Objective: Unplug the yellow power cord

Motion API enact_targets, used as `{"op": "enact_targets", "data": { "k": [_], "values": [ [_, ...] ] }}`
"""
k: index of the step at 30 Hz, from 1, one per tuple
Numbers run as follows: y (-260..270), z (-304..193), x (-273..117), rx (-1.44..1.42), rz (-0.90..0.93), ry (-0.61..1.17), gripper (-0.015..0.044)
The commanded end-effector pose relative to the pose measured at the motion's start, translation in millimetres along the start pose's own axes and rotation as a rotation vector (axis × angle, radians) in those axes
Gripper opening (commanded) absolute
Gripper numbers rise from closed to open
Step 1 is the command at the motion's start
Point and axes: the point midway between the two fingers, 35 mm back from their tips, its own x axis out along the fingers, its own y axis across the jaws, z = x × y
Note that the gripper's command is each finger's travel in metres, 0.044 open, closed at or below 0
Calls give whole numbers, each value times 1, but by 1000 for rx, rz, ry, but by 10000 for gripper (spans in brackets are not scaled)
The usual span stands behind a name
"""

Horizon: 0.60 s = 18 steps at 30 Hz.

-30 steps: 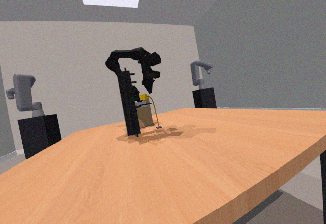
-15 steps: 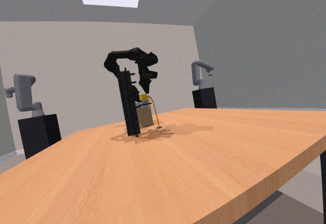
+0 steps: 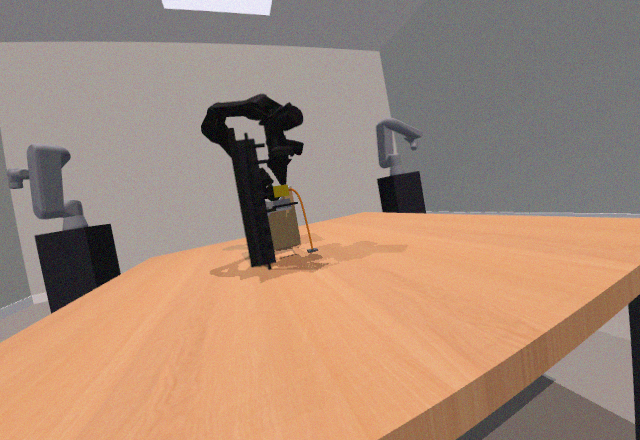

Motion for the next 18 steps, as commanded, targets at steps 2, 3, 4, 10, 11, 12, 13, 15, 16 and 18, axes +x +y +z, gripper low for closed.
{"op": "enact_targets", "data": {
  "k": [2, 3, 4, 10, 11, 12, 13, 15, 16, 18],
  "values": [
    [0, -2, 3, -6, -1, 5, 160],
    [0, -2, 5, -6, -1, 5, 160],
    [0, -2, 6, -6, -1, 5, 160],
    [0, -2, 12, -6, -1, 5, 160],
    [0, -2, 12, -6, -1, 5, 160],
    [0, -2, 9, 0, 2, 1, 134],
    [0, -2, 9, 0, 2, 1, 107],
    [0, -2, 9, 0, 2, 1, 55],
    [0, -2, 9, 0, 2, 1, 29],
    [0, -2, 9, 0, 2, 1, 15]
  ]
}}
